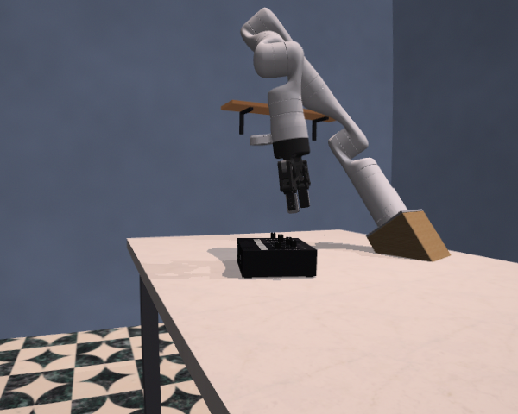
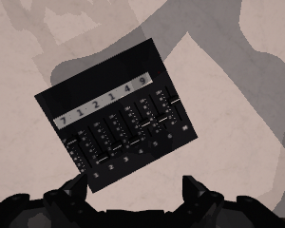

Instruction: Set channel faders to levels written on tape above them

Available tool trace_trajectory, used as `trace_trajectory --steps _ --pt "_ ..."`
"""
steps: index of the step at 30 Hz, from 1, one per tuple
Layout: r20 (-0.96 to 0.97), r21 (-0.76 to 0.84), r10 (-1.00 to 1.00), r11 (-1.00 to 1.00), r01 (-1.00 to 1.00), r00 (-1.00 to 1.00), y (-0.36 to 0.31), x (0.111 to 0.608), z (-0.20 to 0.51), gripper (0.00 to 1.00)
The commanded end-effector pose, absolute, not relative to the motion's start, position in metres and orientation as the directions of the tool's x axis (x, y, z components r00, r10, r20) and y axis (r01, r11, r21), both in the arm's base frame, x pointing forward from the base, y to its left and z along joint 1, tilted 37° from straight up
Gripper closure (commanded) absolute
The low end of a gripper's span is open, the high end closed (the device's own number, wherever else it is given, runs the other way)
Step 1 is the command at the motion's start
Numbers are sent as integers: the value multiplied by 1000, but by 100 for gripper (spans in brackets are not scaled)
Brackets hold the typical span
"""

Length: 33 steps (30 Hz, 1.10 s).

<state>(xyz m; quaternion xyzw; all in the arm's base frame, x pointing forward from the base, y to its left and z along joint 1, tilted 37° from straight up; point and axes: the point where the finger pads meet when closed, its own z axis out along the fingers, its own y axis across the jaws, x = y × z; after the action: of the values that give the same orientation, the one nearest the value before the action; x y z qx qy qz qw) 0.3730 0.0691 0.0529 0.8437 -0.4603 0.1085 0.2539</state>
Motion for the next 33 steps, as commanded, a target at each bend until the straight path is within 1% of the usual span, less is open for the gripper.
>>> trace_trajectory --steps 1,11,24,33 --pt "390 352 -703 -483 -802 595 67 373 52 0" --pt "282 424 -580 -639 -642 764 68 371 47 0" --pt "209 451 -487 -721 -526 848 69 370 45 0" --pt "191 456 -461 -740 -494 867 69 370 44 0"
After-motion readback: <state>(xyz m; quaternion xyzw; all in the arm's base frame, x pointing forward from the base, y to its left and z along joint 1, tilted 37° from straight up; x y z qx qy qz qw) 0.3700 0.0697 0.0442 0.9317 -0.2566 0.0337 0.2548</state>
